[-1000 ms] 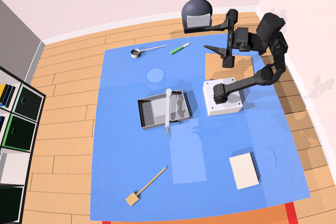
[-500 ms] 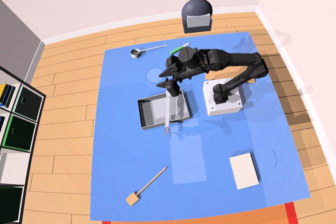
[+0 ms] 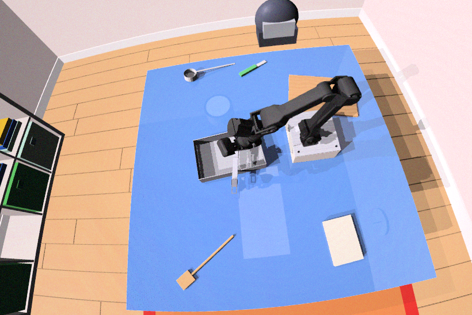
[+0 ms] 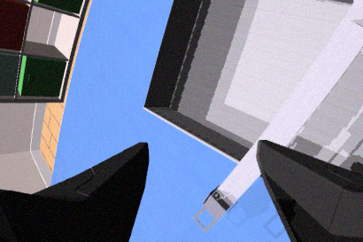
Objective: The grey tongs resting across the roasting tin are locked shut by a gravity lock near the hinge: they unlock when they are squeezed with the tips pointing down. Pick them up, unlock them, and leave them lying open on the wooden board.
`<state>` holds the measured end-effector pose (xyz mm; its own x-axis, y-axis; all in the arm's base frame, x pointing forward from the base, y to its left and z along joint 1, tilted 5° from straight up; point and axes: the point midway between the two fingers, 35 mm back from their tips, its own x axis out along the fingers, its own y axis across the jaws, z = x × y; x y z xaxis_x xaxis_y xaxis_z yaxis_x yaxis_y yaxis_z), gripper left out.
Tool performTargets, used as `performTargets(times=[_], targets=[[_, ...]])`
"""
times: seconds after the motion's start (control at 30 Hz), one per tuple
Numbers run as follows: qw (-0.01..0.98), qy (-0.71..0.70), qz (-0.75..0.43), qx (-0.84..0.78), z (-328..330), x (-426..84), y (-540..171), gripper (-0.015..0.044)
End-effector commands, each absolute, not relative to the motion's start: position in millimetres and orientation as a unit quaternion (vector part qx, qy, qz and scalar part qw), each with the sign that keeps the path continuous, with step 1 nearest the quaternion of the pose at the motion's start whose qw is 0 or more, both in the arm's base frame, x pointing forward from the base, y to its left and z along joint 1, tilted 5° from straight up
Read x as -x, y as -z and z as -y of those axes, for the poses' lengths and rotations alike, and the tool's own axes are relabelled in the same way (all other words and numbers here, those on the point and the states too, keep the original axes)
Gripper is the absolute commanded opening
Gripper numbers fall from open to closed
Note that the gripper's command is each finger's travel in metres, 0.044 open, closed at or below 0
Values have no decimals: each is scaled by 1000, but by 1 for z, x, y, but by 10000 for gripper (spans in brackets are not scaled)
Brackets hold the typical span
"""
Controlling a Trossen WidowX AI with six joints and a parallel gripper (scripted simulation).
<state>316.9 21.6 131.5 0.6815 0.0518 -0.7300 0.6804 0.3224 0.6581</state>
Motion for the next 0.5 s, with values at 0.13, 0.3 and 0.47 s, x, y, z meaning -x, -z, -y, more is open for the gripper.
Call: performTargets(times=[0.13, 0.3, 0.47], targets=[[619, 295, -363, -631, -34, -293, -59, 260], [619, 295, -363, -631, -35, -295, -59, 260], [619, 295, -363, -631, -35, -295, -58, 260]])
